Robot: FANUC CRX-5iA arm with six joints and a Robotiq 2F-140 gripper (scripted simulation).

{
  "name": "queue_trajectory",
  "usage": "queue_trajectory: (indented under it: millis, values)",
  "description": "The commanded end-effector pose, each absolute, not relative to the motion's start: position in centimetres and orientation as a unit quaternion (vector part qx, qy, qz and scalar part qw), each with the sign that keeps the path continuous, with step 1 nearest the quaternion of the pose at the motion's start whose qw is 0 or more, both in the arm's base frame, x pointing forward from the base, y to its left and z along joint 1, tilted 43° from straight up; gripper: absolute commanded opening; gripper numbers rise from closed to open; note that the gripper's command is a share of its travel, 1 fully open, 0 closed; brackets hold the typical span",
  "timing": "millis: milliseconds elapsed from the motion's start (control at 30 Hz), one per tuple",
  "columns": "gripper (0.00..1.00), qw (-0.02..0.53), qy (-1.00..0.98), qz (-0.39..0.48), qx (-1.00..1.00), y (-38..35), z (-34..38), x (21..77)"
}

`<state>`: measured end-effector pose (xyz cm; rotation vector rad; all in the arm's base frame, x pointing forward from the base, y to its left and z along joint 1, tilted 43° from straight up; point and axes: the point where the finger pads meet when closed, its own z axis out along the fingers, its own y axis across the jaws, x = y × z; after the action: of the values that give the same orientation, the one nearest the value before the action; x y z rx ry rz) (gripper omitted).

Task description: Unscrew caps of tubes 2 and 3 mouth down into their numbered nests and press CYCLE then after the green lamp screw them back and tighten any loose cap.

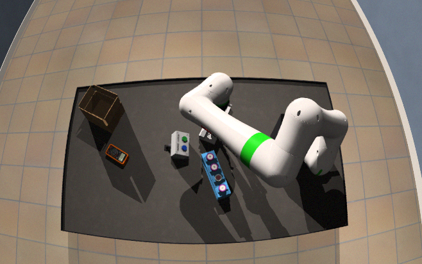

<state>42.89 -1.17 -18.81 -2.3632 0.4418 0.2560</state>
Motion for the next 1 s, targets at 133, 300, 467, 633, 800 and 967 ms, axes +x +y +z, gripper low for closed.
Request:
queue_trajectory:
  millis: [133,300,467,633,800,967]
  values:
    - [0.36,0.354,0.171,0.098,-0.914,-1.3,-18.8,42.9]
    - [0.36,0.354,0.171,0.098,-0.914,-1.9,-18.0,43.0]
    - [0.36,0.354,0.171,0.098,-0.914,-3.6,-16.2,43.1]
    - [0.36,0.354,0.171,0.098,-0.914,-4.7,-15.1,43.2]
    - [0.36,0.354,0.171,0.098,-0.914,-6.4,-13.3,43.4]
    - [0.36,0.354,0.171,0.098,-0.914,-8.1,-11.5,43.5]
